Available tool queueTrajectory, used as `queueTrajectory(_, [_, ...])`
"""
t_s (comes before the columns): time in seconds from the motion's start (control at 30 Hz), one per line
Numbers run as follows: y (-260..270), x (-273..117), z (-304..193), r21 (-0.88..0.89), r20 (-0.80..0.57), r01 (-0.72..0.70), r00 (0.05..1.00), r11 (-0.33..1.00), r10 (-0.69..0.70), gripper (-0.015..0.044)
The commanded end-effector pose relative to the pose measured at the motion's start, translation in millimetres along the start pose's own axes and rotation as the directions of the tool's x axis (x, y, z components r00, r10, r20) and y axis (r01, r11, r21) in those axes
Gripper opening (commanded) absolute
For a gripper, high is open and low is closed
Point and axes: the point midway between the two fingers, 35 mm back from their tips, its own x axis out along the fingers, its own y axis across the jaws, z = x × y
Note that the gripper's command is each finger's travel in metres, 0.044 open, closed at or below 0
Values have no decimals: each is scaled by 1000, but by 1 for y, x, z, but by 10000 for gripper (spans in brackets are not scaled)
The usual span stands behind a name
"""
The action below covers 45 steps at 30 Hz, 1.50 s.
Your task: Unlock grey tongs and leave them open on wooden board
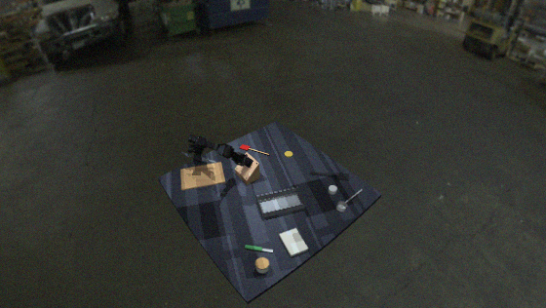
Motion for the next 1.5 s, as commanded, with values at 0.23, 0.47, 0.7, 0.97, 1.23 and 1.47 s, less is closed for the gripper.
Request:
queueTrajectory(0.23, [5,2,-1,-44,-183,-20,983,999,11,-150])
queueTrajectory(0.47, [11,0,-4,-70,-300,-55,953,996,32,-150])
queueTrajectory(0.7, [20,-5,-7,-92,-415,-108,908,990,60,-150])
queueTrajectory(0.97, [22,-7,-8,-96,-439,-121,896,988,67,-150])
queueTrajectory(1.23, [22,-3,-9,-96,-440,-121,896,988,67,-150])
queueTrajectory(1.47, [21,7,-13,-97,-441,-121,895,988,66,-150])
